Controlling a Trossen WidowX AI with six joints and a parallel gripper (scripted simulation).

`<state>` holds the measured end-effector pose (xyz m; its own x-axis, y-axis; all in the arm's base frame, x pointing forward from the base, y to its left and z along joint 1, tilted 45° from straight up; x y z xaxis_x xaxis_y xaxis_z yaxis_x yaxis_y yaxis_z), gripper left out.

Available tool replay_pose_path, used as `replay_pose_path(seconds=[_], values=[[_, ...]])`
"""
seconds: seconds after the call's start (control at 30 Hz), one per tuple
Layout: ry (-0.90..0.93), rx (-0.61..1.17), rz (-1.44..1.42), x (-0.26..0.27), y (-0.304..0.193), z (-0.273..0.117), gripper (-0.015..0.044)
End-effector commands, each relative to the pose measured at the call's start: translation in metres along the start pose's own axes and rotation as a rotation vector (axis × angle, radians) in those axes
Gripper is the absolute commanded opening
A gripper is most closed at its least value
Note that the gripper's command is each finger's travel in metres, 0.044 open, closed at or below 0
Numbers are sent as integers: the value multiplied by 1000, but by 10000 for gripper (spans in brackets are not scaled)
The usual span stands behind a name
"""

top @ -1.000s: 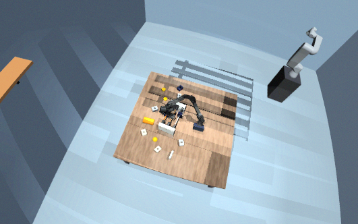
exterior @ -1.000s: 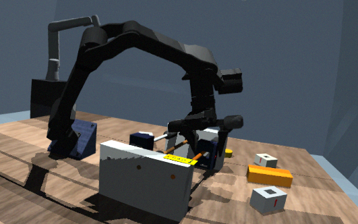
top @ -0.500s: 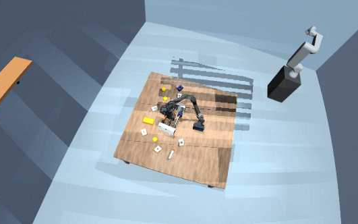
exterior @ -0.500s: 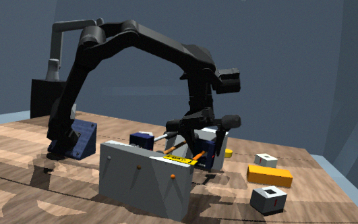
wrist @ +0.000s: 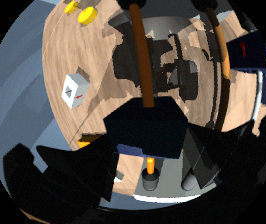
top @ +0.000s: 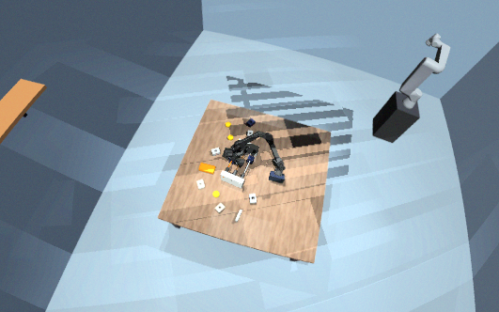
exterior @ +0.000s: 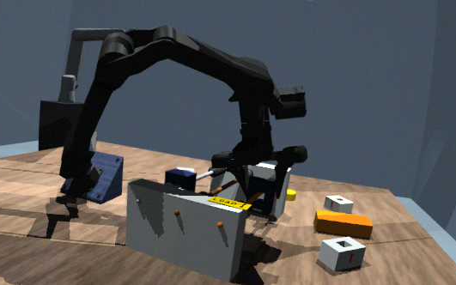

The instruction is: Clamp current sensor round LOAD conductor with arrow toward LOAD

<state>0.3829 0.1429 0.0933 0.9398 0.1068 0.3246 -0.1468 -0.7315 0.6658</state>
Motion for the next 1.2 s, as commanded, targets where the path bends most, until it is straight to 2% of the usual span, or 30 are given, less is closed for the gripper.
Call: replay_pose_path(seconds=[0.0, 0.03, 1.13, 1.17], values=[[-1, -1, -1, 0, 0, 0, 236], [-1, -1, -1, 0, 0, 0, 262], [-1, -1, -1, 0, 0, 0, 262], [-1, -1, -1, 0, 0, 0, 288]])
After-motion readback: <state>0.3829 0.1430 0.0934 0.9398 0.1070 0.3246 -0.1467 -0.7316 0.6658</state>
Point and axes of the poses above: the point midway between the two fingers, 35 mm back from their tips, its own z axis out along the fingers, its own x axis across the jaws, y = z × x, the point moved 8 cm from there along -z, back along the fingers, and after that the axes turned 3 degrees about z, right-handed, at the moved point
